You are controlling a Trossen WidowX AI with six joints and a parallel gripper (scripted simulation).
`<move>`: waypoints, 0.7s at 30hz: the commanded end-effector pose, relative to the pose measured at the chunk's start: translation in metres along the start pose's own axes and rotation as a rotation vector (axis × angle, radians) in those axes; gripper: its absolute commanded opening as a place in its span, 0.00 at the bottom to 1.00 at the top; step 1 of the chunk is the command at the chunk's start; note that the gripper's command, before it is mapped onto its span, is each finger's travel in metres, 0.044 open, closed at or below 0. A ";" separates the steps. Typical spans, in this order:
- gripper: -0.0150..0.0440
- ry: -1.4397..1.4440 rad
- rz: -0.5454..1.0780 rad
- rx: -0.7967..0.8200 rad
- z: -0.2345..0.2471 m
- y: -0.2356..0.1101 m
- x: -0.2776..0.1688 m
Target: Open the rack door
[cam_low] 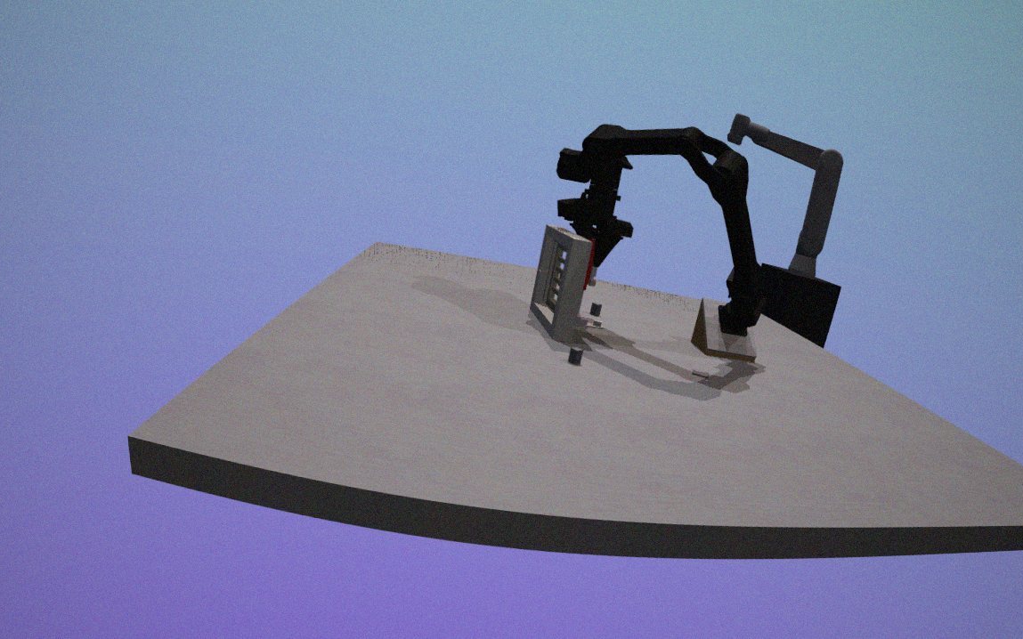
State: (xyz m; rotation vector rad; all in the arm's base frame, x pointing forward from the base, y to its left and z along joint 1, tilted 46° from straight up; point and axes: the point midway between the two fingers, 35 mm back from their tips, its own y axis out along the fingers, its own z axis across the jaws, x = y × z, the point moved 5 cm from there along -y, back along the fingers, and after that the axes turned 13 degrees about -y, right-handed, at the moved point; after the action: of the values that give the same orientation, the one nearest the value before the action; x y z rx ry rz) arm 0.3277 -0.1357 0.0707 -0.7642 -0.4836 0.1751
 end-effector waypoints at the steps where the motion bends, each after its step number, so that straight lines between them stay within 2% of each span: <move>1: 0.75 -0.164 -0.004 -0.001 0.000 0.000 0.000; 21: 0.75 -1.155 -0.003 -0.003 0.000 0.000 0.000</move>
State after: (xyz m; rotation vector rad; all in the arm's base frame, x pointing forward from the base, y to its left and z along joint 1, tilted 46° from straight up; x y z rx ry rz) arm 0.3249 -0.1413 0.0703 -0.6406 -1.4510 0.5755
